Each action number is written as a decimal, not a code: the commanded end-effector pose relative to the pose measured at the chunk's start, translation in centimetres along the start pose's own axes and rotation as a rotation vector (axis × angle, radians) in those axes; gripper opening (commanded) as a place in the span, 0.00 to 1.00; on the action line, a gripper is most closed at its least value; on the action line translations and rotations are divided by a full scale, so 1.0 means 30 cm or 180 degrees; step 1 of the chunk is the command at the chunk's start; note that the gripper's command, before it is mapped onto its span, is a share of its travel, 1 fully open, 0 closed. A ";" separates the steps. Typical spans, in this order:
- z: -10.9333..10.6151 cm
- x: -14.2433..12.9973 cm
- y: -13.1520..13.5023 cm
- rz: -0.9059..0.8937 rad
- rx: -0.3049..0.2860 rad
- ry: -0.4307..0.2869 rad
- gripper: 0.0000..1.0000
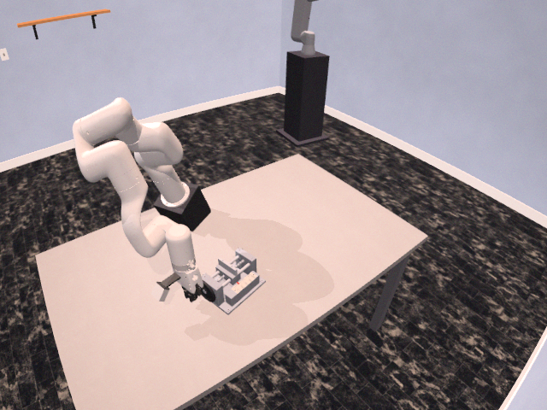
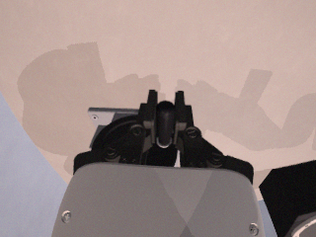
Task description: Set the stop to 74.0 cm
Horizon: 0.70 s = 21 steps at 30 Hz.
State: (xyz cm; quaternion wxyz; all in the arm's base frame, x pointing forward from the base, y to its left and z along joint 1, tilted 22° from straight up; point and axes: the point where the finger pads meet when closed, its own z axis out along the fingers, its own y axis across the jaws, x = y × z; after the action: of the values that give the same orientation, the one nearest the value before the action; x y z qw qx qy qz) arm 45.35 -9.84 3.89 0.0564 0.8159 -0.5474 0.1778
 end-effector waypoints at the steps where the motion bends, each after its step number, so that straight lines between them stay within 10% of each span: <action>1: -0.015 0.001 0.001 -0.0002 0.0002 0.0002 0.06; 21: -0.082 0.001 -0.011 -0.0002 0.0002 0.0002 0.06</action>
State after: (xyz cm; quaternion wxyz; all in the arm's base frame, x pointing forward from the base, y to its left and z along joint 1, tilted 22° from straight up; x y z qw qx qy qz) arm 44.97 -9.17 5.91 0.0567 0.8157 -0.5477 0.1772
